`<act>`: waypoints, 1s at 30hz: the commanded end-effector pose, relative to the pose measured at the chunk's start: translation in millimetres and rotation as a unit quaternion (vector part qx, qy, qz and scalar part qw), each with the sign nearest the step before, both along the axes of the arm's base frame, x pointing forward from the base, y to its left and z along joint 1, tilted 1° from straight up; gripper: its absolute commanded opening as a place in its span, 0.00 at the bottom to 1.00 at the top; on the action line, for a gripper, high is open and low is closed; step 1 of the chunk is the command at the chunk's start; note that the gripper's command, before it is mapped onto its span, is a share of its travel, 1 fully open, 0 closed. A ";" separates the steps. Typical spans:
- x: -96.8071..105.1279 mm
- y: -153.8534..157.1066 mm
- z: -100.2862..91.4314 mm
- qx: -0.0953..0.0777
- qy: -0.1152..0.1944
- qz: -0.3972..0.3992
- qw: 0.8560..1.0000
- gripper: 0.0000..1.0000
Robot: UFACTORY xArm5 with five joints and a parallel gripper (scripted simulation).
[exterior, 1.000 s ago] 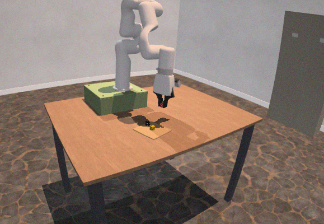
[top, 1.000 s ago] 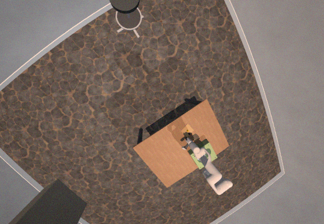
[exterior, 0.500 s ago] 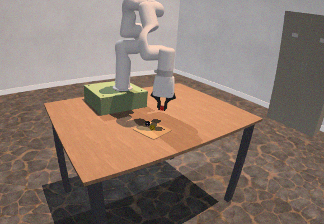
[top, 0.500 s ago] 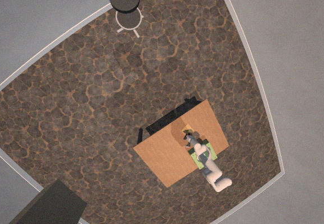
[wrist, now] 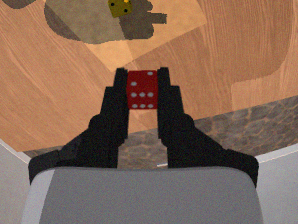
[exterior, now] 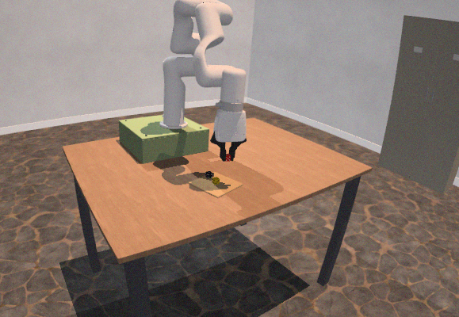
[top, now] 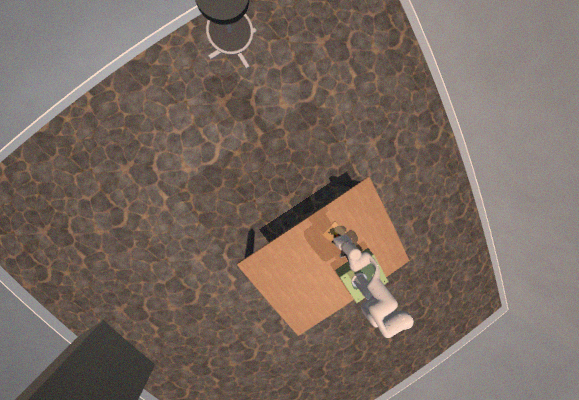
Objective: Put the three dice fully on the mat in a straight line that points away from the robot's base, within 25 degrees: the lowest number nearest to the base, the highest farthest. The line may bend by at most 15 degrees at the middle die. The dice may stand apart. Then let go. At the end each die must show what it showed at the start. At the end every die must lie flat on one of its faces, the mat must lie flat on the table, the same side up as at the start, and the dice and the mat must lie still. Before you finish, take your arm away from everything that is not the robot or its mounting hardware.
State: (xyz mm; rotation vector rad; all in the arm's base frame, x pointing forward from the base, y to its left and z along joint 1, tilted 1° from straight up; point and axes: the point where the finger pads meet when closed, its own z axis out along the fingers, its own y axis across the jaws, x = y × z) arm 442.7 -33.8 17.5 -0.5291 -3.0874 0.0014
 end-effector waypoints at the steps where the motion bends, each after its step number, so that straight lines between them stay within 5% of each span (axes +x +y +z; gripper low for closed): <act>1: 8.2 -8.5 0.7 0.001 0.001 0.056 0.998 0.15; 8: 14.9 -17.8 0.4 0.001 0.001 0.110 0.994 0.15; 30: 15.0 -18.4 -7.5 0.002 0.001 0.113 0.994 0.15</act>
